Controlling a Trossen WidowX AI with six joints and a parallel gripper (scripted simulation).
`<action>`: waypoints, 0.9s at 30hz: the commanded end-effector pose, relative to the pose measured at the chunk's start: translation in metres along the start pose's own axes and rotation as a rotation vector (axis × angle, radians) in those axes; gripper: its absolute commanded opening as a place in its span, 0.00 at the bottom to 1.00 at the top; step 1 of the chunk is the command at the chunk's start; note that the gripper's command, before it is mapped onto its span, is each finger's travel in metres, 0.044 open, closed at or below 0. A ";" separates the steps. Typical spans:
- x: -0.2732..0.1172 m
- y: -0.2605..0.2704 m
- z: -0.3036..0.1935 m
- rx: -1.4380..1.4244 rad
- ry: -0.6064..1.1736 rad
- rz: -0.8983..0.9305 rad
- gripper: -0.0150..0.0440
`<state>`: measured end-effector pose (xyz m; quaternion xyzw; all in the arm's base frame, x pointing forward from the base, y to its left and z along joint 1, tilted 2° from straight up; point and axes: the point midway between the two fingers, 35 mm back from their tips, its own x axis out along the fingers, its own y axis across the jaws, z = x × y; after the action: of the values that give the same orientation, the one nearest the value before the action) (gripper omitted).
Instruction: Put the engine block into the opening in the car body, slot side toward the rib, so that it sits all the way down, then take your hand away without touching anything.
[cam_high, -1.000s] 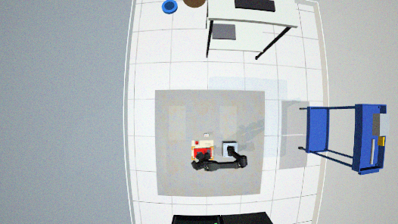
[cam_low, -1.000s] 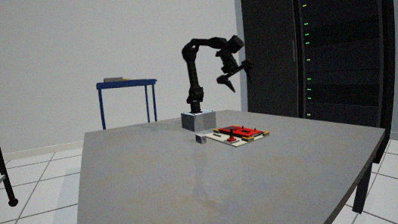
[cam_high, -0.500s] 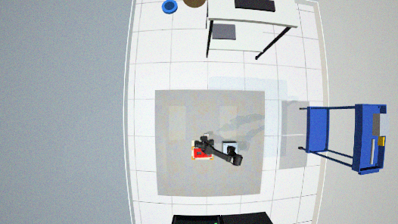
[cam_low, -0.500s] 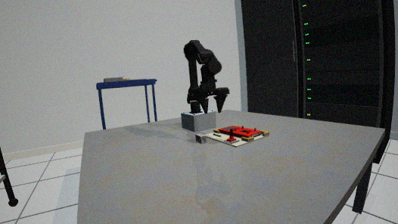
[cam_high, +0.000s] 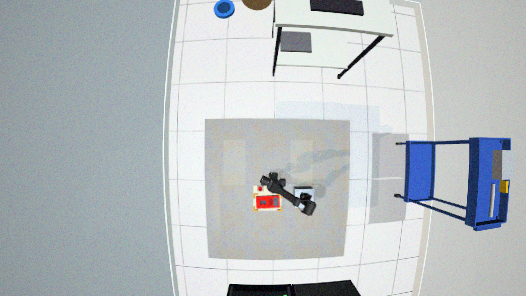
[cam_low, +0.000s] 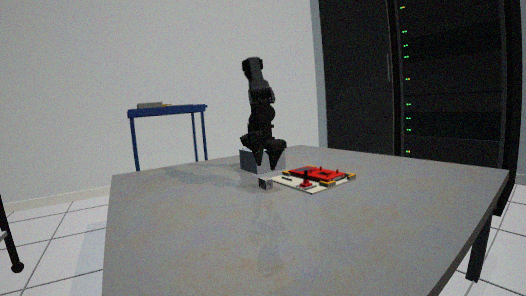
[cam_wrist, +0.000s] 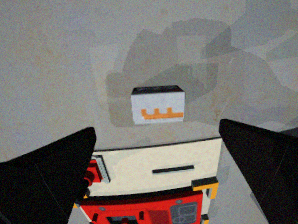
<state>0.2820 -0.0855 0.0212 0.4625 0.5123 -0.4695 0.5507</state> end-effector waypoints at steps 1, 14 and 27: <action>0.009 -0.002 0.001 -0.005 -0.002 -0.004 1.00; 0.033 -0.003 0.001 -0.005 -0.002 -0.004 1.00; 0.054 -0.004 0.001 -0.005 -0.002 -0.004 1.00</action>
<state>0.2826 -0.0896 -0.0259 0.4632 0.5102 -0.4692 0.5522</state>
